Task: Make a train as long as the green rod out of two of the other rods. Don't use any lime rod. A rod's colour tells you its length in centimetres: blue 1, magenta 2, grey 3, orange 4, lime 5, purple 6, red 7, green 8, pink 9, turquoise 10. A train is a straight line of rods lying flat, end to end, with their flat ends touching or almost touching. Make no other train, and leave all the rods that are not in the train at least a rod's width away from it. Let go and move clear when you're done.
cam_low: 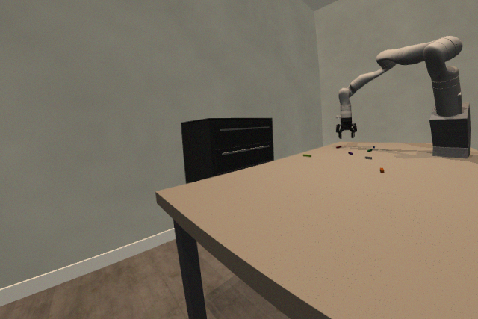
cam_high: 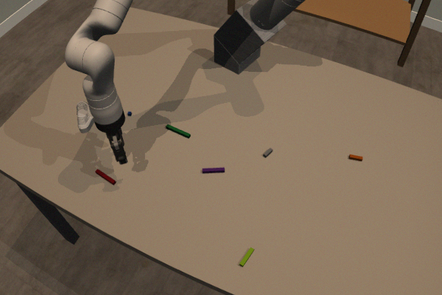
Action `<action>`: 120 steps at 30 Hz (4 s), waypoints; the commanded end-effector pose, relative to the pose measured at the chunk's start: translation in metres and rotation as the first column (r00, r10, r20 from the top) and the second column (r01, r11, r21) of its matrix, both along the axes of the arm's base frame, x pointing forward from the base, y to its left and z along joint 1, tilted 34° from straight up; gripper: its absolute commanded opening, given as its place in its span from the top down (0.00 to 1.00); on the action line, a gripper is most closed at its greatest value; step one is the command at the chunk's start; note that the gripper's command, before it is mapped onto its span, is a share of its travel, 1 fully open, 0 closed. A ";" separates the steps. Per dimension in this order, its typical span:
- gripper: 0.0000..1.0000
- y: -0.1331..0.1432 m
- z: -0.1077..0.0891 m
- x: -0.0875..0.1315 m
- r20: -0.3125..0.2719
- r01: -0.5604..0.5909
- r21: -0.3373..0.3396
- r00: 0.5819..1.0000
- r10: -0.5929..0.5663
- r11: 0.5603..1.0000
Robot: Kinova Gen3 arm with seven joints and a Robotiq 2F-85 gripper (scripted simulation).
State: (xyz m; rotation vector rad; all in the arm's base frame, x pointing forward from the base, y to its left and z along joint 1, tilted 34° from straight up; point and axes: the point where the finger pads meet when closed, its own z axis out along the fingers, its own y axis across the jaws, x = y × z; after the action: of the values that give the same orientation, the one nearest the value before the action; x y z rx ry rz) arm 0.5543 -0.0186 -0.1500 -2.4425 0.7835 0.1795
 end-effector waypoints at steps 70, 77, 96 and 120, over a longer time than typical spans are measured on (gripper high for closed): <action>0.00 0.002 0.001 -0.001 0.295 -0.454 -0.093 0.837 0.460 0.886; 0.00 0.003 0.001 -0.001 0.403 -0.621 -0.183 0.660 0.634 0.762; 0.00 0.000 0.001 0.000 0.516 -0.802 -0.425 0.166 0.841 0.419; 0.00 -0.001 0.001 0.001 0.516 -0.808 -0.504 0.002 0.857 0.305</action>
State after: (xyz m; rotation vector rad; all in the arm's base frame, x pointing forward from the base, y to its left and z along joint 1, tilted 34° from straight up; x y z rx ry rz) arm 0.5547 -0.0186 -0.1500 -2.3225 -1.1945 -0.4133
